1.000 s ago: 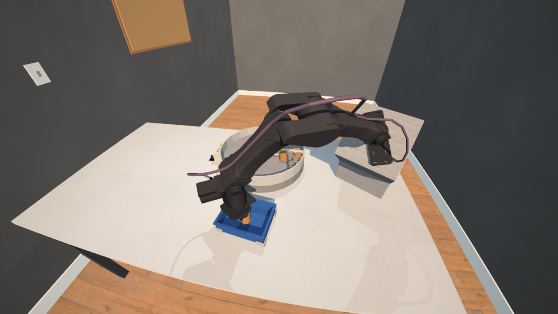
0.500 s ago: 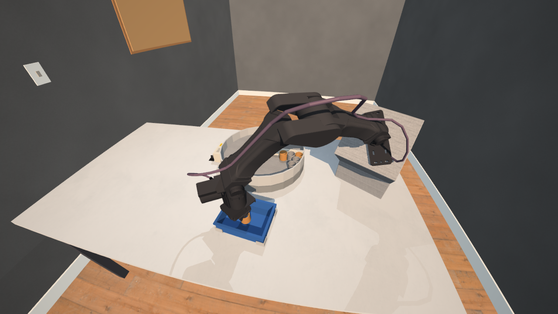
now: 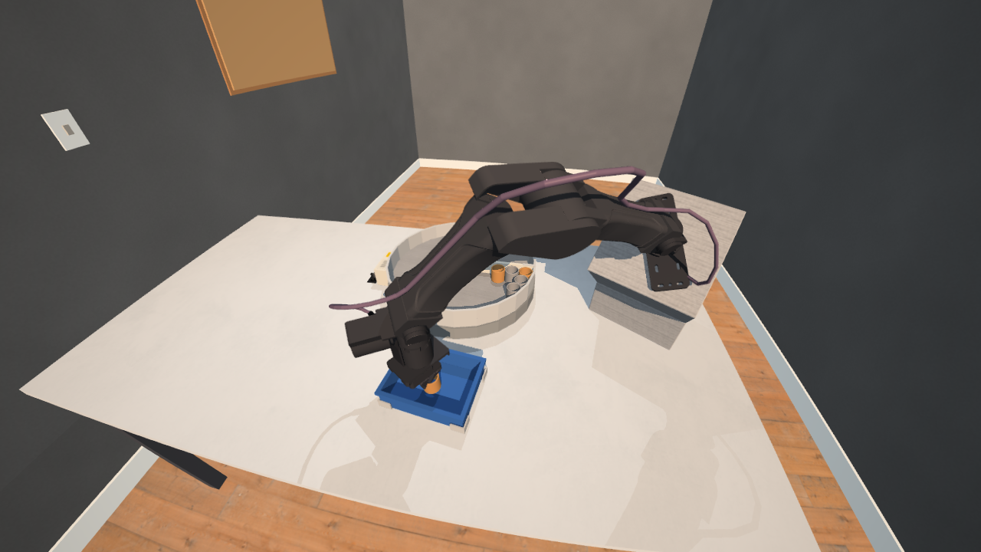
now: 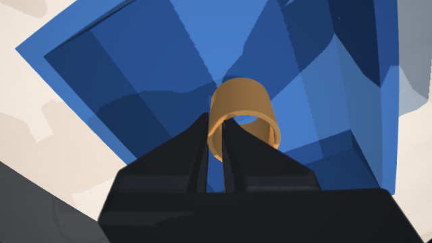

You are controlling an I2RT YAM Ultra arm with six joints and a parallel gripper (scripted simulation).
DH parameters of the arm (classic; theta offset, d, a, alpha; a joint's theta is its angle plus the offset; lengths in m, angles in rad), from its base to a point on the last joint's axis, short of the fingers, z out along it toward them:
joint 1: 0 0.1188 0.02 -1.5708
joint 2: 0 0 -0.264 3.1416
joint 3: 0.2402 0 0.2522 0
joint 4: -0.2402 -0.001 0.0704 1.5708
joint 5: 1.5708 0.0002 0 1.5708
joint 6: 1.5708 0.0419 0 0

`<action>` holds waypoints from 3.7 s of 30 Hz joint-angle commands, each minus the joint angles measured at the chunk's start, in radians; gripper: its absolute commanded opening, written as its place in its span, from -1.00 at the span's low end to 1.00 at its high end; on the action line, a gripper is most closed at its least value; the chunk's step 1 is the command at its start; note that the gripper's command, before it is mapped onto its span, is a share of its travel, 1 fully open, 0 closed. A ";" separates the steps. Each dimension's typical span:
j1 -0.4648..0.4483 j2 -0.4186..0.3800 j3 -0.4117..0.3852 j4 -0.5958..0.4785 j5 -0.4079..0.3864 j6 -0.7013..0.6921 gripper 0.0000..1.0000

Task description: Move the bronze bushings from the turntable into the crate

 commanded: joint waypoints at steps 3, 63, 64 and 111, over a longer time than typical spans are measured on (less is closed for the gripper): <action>-0.012 -0.029 -0.025 0.016 0.014 0.006 -1.00; -0.009 0.004 -0.001 0.010 0.015 0.009 -1.00; -0.008 0.005 0.001 0.010 0.015 0.008 -1.00; -0.002 0.011 0.013 0.005 0.016 0.009 -1.00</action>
